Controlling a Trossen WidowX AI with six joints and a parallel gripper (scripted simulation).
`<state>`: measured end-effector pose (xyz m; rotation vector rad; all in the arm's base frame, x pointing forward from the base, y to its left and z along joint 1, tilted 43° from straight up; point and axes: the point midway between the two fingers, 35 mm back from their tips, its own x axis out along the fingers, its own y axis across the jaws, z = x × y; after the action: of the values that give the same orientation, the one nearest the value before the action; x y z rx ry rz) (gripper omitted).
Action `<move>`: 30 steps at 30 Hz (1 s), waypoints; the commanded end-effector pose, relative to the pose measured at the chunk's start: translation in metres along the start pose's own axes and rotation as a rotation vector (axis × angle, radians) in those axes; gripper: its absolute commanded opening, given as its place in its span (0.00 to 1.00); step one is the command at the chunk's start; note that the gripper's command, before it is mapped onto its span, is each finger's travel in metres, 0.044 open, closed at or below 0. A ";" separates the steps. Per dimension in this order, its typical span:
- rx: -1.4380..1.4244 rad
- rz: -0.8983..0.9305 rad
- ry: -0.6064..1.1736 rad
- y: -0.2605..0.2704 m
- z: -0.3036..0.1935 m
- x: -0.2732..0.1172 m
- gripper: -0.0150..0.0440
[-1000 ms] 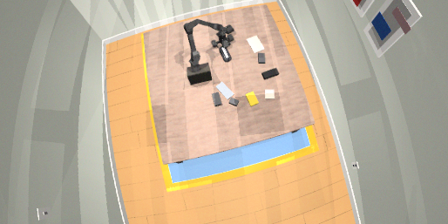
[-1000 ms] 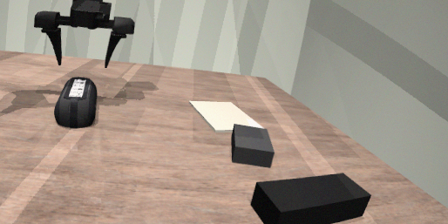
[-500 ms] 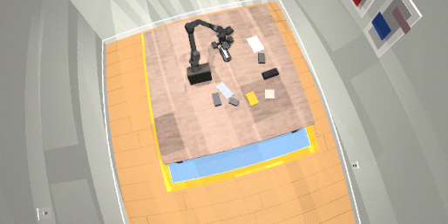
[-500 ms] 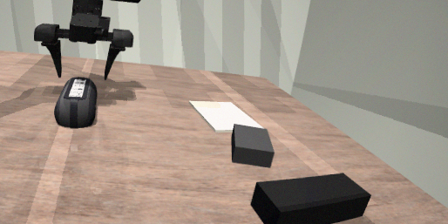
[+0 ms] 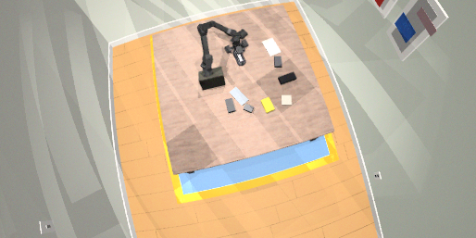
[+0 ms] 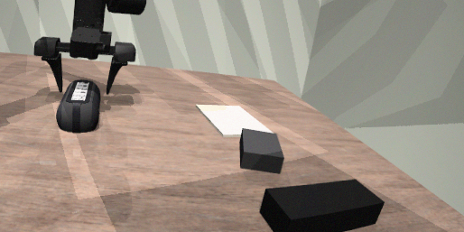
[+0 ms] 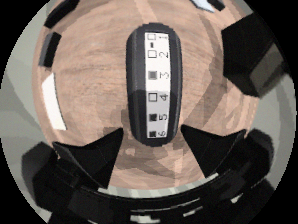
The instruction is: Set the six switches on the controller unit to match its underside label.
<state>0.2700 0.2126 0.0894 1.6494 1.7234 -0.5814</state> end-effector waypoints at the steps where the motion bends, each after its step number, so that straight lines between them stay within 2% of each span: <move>1: 0.010 -0.005 -0.007 -0.002 0.003 0.004 0.96; 4: 0.010 -0.005 -0.007 -0.002 0.003 0.004 0.82; 6: 0.010 -0.005 -0.007 -0.002 0.003 0.004 0.81; 30: 0.010 -0.005 -0.007 -0.002 0.004 -0.001 0.82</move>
<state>0.2679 0.2111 0.0862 1.6473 1.7260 -0.5966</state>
